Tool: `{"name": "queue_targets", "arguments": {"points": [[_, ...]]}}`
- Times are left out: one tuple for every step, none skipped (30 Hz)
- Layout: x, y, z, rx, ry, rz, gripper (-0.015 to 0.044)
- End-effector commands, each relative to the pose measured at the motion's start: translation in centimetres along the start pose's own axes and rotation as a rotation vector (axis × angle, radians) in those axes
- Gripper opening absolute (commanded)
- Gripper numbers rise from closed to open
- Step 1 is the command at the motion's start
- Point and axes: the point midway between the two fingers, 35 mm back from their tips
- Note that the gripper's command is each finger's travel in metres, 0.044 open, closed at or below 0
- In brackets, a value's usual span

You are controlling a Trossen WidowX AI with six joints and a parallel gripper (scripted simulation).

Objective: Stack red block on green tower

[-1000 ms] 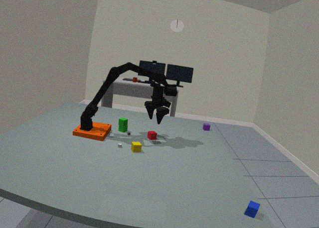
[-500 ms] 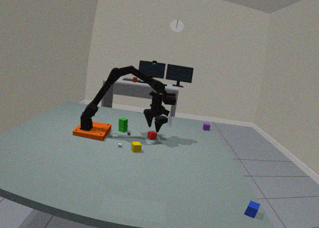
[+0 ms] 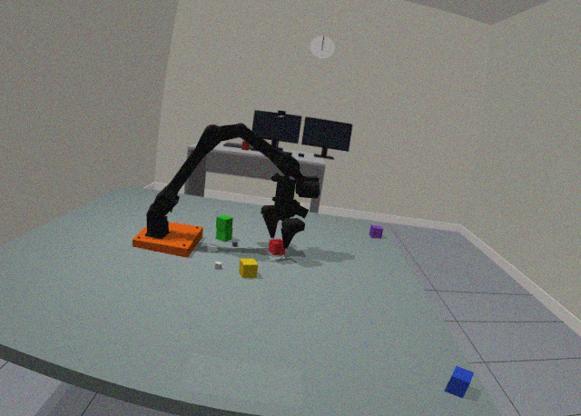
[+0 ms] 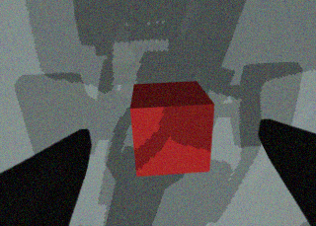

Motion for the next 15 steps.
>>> {"name": "queue_targets", "arguments": {"points": [[0.2,-1.0,-0.2,0.006,-0.001,0.011,0.044],[0.2,-1.1,-0.2,0.006,-0.001,0.011,0.044],[0.2,-1.3,-0.2,0.006,-0.001,0.011,0.044],[0.2,-1.5,-0.2,0.006,-0.001,0.011,0.044],[0.2,-1.6,-0.2,0.006,-0.001,0.011,0.044],[0.2,-1.8,-0.2,0.006,-0.001,0.011,0.044],[0.2,-2.0,-0.2,0.006,-0.001,0.011,0.044],[0.3,-2.1,-0.2,0.006,-0.001,0.011,0.044],[0.3,-2.3,-0.2,0.006,-0.001,0.011,0.044],[0.3,-2.4,-0.2,0.006,-0.001,0.011,0.044],[0.3,-2.6,-0.3,0.007,-0.001,0.011,0.044],[0.3,-2.7,-0.3,0.007,-0.001,0.011,0.044],[0.3,-2.8,-0.3,0.007,-0.001,0.011,0.044],[0.3,-2.8,-0.3,0.007,-0.001,0.011,0.044],[0.3,-2.8,-0.3,0.007,-0.001,0.011,0.044]]}}
Point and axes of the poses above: the point midway between the two fingers, 35 mm back from their tips, its own y axis back along the fingers, its own x axis across the jaws, z = x × y, and after that the axes turned 14 degrees about y, right-handed
